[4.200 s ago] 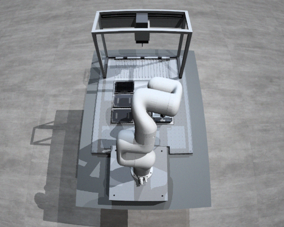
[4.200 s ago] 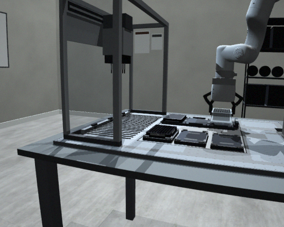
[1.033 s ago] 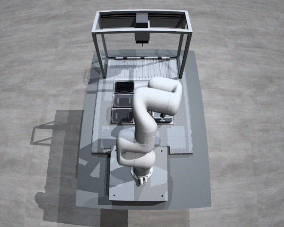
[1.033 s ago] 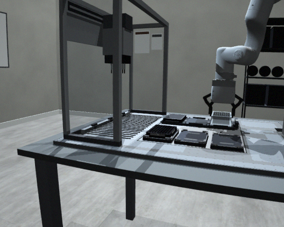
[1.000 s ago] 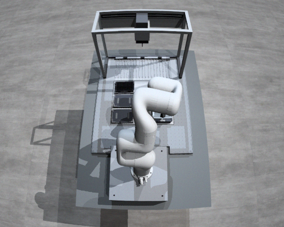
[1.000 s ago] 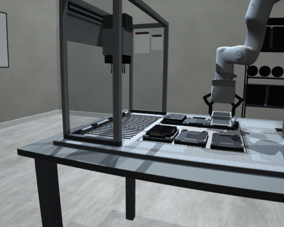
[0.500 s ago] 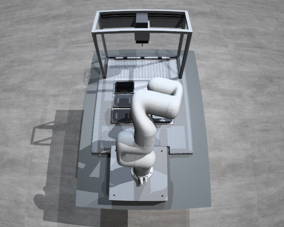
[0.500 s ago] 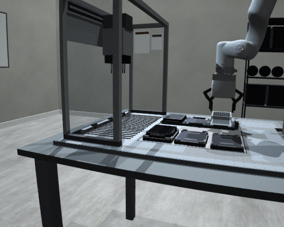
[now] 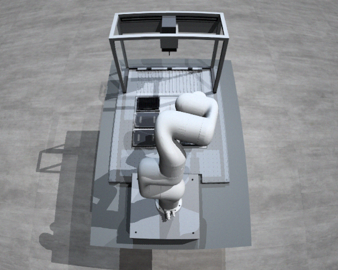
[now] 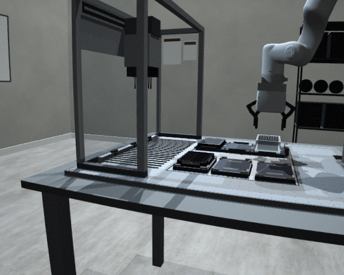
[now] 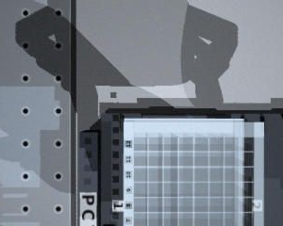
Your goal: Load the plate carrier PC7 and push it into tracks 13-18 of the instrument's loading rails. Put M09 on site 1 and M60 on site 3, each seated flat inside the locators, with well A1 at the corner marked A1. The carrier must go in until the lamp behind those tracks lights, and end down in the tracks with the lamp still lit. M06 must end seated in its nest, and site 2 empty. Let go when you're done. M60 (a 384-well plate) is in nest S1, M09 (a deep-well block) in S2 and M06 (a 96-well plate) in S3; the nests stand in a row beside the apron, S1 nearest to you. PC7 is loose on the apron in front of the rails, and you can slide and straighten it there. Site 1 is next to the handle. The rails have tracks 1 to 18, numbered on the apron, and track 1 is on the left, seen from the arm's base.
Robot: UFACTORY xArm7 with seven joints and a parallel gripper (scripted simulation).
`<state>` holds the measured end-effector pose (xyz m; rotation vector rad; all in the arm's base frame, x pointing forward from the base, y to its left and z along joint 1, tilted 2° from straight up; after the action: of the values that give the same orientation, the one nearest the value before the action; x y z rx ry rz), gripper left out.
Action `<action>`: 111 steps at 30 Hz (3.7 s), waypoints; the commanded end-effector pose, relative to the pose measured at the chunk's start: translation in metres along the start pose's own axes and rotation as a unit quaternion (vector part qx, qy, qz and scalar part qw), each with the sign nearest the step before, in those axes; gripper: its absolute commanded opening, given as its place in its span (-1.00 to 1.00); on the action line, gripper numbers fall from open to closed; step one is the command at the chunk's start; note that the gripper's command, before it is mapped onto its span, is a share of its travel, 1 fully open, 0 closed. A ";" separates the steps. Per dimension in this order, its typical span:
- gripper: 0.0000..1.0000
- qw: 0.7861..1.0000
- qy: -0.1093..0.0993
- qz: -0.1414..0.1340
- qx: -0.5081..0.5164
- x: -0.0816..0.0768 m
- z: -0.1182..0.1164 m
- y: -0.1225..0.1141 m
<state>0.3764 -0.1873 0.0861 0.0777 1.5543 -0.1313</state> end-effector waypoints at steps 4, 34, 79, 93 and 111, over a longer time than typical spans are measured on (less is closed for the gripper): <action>1.00 1.000 -0.001 -0.001 0.000 -0.013 0.001 0.000; 1.00 1.000 -0.002 -0.001 0.000 -0.059 0.001 0.000; 1.00 1.000 -0.002 0.000 -0.001 -0.056 0.053 0.050; 1.00 1.000 -0.002 0.000 -0.001 -0.039 0.095 0.089; 1.00 1.000 -0.002 0.000 -0.001 -0.037 0.102 0.096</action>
<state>0.4884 -0.1042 0.1197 0.0767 1.5546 -0.1308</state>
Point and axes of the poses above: the point where the finger pads meet when closed, its own x axis out along the fingers, its own z axis across the jaws, y = z × x, the point moved 7 cm from there along -x, back along the fingers, and after that the axes turned 1 degree about -x, right-handed, at the moved point
